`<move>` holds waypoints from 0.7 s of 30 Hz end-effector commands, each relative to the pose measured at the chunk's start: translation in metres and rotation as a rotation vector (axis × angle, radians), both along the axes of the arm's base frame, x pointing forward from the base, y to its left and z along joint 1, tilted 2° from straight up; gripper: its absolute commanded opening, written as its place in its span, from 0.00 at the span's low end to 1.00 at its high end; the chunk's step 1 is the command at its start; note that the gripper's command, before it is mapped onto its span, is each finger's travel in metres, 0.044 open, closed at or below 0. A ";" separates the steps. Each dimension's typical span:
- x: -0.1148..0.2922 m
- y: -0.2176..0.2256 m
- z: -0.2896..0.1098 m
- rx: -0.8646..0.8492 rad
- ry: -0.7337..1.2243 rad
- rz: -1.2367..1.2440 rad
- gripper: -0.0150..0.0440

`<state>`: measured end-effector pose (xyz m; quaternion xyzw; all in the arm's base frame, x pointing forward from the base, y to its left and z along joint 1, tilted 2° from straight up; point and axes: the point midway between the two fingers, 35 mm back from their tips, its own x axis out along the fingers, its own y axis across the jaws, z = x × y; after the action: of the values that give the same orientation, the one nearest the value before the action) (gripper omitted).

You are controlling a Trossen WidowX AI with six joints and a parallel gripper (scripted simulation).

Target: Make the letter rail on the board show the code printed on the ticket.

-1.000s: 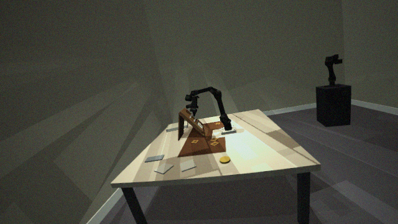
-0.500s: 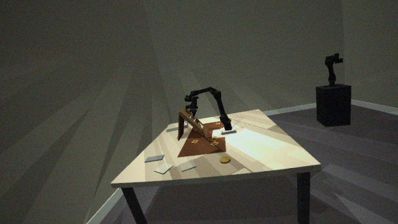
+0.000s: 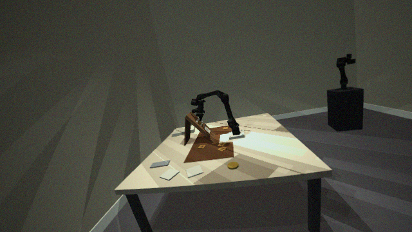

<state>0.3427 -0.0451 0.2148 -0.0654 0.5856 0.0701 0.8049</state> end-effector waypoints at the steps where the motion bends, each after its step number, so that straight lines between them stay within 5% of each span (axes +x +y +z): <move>1: -0.002 0.001 0.001 -0.002 0.002 -0.005 0.25; 21: -0.004 0.008 0.001 -0.001 0.002 -0.005 0.25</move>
<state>0.3404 -0.0383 0.2149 -0.0648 0.5865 0.0706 0.8043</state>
